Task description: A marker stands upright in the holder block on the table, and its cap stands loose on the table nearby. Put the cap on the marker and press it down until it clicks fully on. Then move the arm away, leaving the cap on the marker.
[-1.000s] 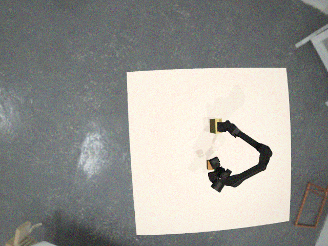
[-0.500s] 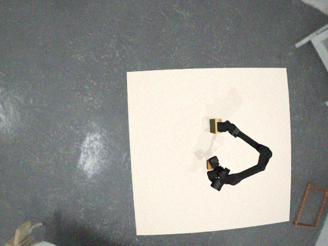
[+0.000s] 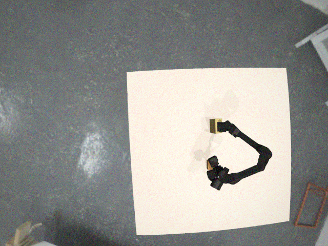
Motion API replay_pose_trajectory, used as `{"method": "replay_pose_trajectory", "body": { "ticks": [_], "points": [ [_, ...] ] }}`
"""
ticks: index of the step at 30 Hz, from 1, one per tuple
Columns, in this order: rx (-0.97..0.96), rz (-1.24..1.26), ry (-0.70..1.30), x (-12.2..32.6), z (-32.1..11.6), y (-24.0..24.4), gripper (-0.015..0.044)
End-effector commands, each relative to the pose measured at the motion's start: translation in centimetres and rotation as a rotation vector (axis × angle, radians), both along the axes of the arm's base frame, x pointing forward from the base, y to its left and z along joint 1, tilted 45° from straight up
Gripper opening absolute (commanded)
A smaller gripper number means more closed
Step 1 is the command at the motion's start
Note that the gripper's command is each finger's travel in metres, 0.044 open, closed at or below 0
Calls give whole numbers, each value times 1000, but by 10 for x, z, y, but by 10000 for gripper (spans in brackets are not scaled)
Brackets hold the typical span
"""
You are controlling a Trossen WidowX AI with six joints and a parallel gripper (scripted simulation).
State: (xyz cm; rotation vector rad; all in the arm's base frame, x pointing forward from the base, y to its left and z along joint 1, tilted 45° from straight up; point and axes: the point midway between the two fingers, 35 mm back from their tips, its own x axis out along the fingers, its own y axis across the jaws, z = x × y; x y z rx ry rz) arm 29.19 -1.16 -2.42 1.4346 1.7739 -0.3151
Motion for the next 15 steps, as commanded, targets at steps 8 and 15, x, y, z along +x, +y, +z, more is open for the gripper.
{"method": "replay_pose_trajectory", "body": {
  "ticks": [8,15],
  "points": [
    [0,0,0,0,0,0,368],
    [-3,-1,0,3,14,-16,440]
  ]
}}
